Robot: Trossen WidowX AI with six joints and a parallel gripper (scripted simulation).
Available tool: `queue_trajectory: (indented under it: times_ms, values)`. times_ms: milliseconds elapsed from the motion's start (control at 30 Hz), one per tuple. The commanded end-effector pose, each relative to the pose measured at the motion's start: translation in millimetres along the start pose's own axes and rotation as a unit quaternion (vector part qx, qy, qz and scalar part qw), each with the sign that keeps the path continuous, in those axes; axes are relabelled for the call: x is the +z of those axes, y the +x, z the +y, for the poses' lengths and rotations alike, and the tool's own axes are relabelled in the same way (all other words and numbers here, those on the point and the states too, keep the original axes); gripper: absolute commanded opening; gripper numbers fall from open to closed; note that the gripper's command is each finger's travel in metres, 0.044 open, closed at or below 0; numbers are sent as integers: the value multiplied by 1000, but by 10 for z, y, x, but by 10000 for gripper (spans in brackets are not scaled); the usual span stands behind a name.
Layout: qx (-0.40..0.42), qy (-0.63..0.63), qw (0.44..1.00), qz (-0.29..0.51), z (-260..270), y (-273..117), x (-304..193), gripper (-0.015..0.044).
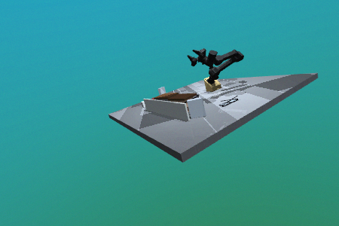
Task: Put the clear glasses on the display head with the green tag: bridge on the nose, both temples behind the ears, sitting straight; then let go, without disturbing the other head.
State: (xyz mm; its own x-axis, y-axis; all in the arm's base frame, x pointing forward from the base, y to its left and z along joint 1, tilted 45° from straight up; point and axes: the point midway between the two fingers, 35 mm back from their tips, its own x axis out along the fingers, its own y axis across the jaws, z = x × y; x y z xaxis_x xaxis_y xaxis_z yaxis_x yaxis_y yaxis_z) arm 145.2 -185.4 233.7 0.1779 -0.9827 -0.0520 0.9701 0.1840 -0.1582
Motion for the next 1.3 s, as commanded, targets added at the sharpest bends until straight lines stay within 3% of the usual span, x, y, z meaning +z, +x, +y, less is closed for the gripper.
queue_trajectory:
  times_ms: [0,233,367,533,800,1033,1100,1267]
  values:
    - [0,0,1000,0,0,0,0,426]
    - [0,0,1000,0,0,0,0,440]
    - [84,-48,994,48,372,74,-141,335]
    - [236,-110,944,201,987,40,-659,204]
    - [369,-93,755,534,1432,-544,-1500,200]
    - [332,32,493,804,1575,-1226,-1588,200]
    - [310,62,439,841,1614,-1313,-1532,200]
    - [307,66,433,845,1622,-1332,-1513,200]
